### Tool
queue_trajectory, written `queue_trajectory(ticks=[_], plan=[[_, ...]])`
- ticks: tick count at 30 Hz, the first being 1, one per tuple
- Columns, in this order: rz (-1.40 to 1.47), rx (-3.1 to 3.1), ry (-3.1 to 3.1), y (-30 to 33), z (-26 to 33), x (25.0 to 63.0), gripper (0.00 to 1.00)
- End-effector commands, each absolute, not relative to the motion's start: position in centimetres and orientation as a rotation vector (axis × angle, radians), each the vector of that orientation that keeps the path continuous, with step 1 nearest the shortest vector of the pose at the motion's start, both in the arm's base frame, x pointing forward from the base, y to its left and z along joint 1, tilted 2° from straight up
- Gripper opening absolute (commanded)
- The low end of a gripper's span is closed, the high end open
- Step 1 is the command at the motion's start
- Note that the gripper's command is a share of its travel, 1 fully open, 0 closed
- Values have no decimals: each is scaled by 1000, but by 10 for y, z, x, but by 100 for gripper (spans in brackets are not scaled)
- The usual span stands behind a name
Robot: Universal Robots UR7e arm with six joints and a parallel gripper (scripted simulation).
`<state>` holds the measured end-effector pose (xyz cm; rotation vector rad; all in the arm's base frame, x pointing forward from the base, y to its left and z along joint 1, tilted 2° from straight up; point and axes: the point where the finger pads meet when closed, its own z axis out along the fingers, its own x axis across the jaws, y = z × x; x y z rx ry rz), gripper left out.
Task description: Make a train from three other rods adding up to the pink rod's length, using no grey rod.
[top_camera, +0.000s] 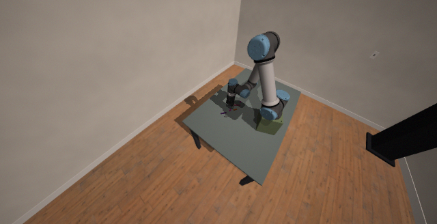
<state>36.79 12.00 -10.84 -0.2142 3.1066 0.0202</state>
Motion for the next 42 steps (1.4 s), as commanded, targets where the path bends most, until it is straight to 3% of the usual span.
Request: queue_trajectory(ticks=[1,42], plan=[[20,-214,3105,120,-108,368,54],[20,-247,3103,120,-112,368,54]])
